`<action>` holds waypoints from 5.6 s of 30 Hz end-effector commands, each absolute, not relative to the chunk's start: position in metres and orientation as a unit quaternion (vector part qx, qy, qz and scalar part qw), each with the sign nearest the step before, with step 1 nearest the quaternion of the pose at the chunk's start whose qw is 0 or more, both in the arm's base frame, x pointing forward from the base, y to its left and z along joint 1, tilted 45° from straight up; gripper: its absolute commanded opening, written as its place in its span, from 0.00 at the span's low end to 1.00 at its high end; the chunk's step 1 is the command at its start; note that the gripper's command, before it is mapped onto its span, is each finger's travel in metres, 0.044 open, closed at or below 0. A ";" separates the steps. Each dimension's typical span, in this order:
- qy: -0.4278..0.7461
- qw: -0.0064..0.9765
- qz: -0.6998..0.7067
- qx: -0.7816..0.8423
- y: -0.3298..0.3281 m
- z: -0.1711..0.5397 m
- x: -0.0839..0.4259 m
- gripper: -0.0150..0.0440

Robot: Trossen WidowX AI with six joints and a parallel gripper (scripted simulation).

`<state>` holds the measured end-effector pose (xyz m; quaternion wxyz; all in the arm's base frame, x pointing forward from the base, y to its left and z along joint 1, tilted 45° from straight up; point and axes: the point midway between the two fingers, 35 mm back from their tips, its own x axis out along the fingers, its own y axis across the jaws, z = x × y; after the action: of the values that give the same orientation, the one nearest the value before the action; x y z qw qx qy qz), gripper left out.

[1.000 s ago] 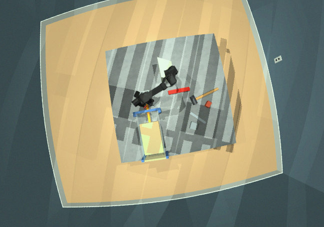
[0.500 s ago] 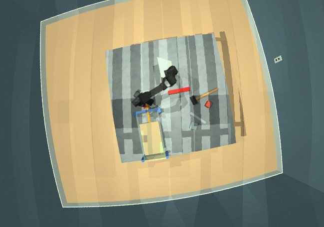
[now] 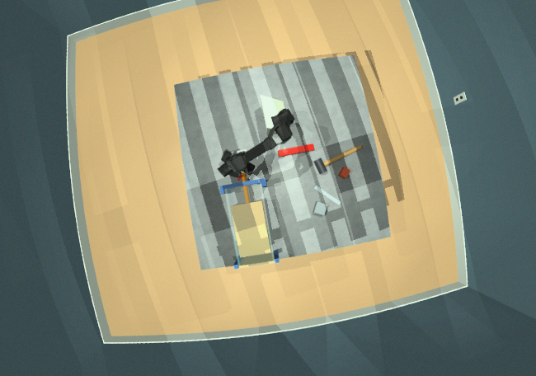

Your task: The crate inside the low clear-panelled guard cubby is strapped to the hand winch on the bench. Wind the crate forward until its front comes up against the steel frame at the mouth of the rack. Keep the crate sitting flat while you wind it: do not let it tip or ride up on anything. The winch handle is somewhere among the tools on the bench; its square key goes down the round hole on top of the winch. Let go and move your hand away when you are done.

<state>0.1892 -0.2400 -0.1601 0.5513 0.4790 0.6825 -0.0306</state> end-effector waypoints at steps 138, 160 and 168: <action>0.672 0.627 0.075 0.387 -0.237 -0.162 0.194 0.25; 0.674 0.618 0.062 0.399 -0.240 -0.164 0.194 0.25; 0.671 0.626 0.064 0.393 -0.243 -0.161 0.195 0.30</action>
<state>0.1952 -0.2428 -0.1606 0.6256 0.3931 0.6708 0.0643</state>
